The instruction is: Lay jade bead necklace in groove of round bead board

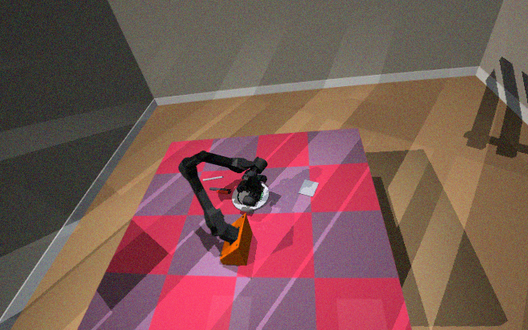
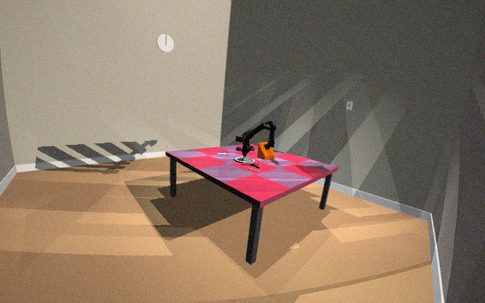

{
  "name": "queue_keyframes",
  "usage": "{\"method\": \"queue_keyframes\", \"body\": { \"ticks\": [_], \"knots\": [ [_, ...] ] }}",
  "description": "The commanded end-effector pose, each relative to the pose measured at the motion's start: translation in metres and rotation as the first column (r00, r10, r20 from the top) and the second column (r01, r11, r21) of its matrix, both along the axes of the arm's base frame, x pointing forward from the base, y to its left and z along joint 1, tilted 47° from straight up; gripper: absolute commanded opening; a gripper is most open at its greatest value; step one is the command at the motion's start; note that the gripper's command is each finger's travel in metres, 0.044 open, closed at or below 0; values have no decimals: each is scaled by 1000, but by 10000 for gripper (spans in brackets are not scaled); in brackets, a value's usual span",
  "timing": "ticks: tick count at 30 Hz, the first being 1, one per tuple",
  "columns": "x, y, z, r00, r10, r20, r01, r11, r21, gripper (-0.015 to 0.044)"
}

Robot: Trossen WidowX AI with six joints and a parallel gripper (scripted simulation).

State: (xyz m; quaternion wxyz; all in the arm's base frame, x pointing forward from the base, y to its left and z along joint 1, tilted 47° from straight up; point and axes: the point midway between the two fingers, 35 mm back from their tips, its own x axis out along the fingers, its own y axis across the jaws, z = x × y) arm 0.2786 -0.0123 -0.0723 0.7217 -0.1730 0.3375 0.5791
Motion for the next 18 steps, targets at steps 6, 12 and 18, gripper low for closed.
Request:
{"method": "queue_keyframes", "body": {
  "ticks": [6, 12, 18],
  "knots": [
    [0, 0, 0, 1000, 0, 0, 0, 1000, 0, 157],
    [0, 0, 0, 1000, 0, 0, 0, 1000, 0, 315],
    [-2, -1, 2, 1000, 3, -5, -3, 1000, 4, 440]
  ]
}}
